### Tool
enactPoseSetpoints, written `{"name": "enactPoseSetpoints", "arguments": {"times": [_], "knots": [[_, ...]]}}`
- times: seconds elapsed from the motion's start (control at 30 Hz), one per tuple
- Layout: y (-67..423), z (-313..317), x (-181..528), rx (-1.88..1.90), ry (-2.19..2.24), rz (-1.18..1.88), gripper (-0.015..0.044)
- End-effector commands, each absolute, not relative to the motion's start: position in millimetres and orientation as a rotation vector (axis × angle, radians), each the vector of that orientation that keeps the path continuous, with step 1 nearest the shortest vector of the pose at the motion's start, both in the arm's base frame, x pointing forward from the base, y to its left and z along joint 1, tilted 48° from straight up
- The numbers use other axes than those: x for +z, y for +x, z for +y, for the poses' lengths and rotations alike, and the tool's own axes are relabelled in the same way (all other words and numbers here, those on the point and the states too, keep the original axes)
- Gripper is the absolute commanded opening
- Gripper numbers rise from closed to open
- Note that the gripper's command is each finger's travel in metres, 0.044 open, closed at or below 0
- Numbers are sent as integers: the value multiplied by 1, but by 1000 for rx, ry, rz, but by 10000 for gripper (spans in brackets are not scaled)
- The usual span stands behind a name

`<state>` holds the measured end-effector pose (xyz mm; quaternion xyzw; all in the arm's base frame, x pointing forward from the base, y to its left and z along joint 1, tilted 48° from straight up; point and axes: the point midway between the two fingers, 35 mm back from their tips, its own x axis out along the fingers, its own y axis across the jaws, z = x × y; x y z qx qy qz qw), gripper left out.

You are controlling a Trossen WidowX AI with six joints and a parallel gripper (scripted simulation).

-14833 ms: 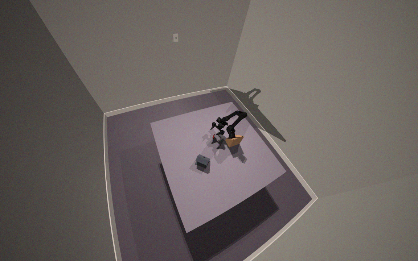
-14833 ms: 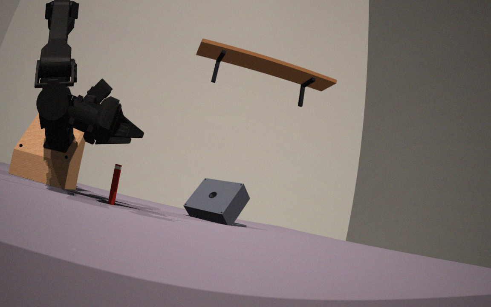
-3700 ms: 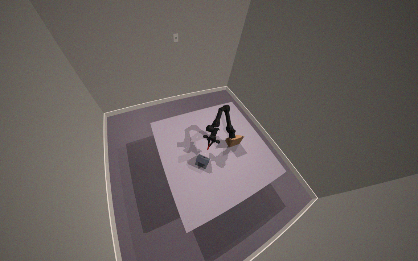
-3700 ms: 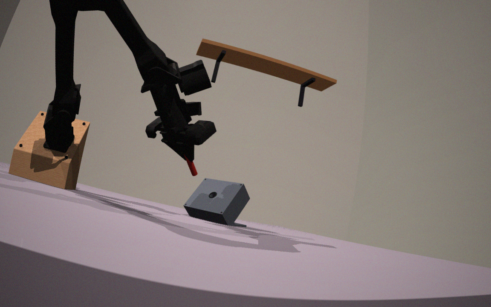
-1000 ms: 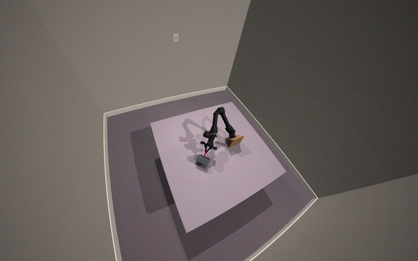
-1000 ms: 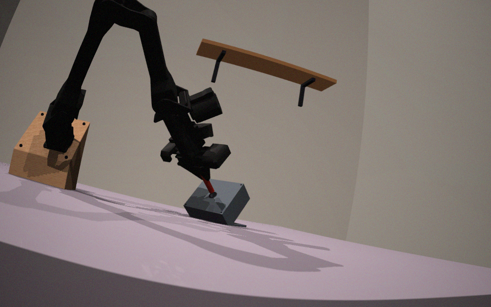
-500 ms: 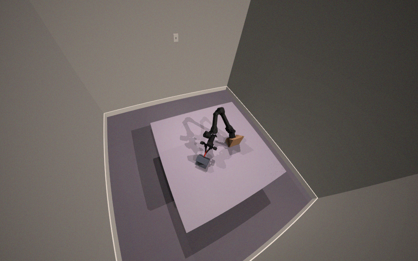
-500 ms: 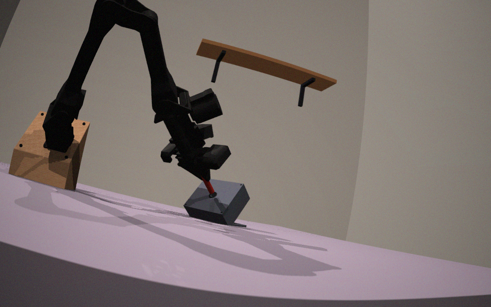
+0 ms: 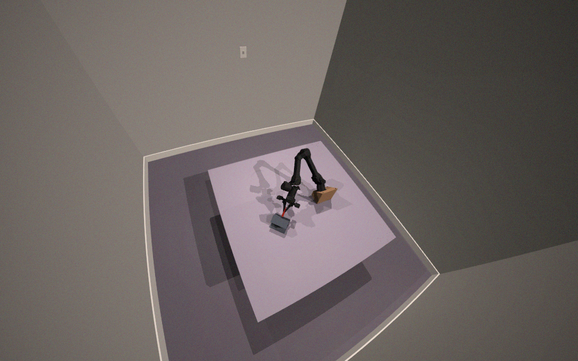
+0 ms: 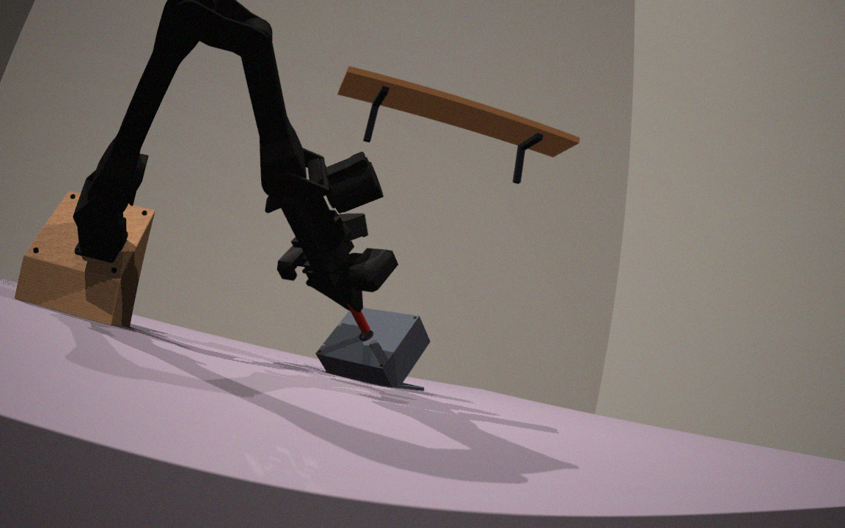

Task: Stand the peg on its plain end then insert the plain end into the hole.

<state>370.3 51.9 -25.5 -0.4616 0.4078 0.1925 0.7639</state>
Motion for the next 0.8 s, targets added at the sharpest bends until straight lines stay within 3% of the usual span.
{"name": "enactPoseSetpoints", "arguments": {"times": [0.0,0.77], "knots": [[368,52,-29,421,-1004,893,0],[373,52,-35,421,-1004,892,0]]}}
